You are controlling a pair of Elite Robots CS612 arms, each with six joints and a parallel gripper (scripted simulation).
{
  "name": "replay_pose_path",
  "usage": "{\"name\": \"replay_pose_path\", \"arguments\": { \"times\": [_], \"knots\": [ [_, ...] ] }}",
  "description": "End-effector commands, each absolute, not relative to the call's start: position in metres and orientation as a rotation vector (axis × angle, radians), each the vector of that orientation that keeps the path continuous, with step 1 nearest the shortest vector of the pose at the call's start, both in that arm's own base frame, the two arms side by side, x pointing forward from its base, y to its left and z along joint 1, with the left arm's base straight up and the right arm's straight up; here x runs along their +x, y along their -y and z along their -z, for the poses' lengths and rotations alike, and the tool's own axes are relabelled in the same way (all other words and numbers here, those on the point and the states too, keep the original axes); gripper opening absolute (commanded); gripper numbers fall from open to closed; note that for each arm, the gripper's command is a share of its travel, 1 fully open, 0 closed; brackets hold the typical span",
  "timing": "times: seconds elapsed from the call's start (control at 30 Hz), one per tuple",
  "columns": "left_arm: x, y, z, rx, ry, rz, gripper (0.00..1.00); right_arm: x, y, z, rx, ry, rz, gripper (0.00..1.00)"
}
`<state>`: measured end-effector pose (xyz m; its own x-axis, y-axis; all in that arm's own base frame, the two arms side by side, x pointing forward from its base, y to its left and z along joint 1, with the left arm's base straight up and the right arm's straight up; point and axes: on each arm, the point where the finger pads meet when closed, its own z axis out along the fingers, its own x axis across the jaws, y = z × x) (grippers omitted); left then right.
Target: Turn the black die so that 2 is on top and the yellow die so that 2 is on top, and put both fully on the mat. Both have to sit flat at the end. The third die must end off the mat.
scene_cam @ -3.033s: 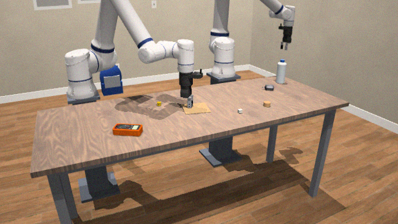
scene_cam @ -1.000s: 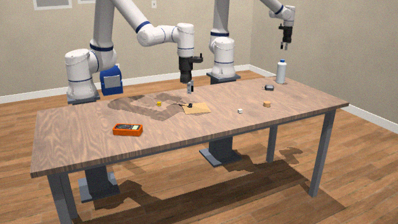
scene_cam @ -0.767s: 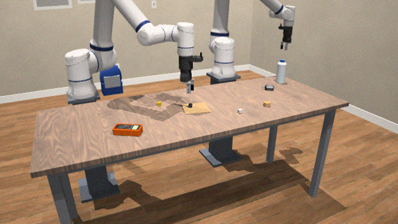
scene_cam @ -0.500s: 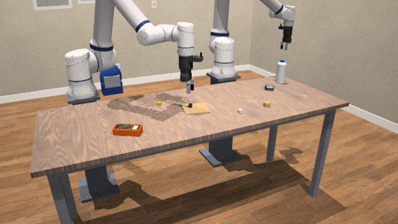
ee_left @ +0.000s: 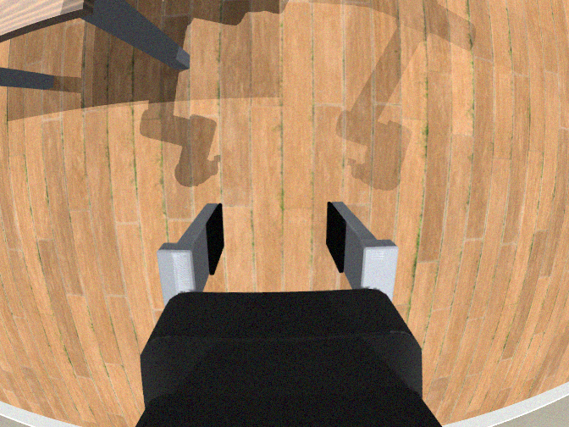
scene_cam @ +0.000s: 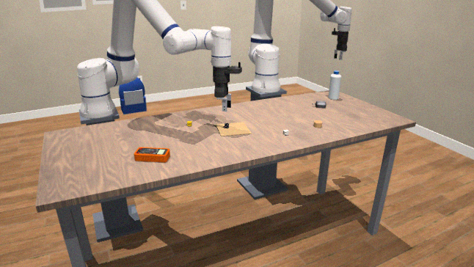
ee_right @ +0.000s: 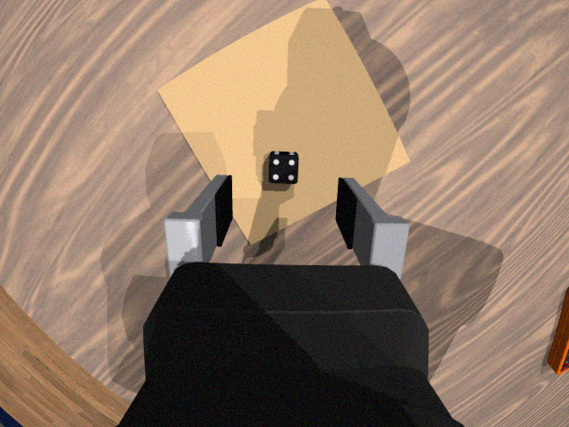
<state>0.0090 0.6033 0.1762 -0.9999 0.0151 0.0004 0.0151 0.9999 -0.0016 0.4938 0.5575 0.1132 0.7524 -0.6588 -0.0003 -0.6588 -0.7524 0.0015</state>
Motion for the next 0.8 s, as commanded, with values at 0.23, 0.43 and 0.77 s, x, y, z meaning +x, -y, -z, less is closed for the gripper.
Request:
{"name": "replay_pose_path", "arguments": {
  "times": [0.23,0.43,0.77],
  "knots": [
    [0.0091,-0.6039,-0.177,-0.024,3.141,0.0,1.0,0.4946,-0.5598,-0.1131,2.999,0.934,0.0,1.0],
    [0.0091,-0.6039,-0.177,-0.024,3.141,0.0,1.0,0.4947,-0.5621,-0.1119,3.065,0.689,0.0,1.0],
    [0.0091,-0.6039,-0.177,-0.024,3.141,0.0,1.0,0.4942,-0.5644,-0.1098,3.129,0.283,0.0,1.0]
  ]
}}
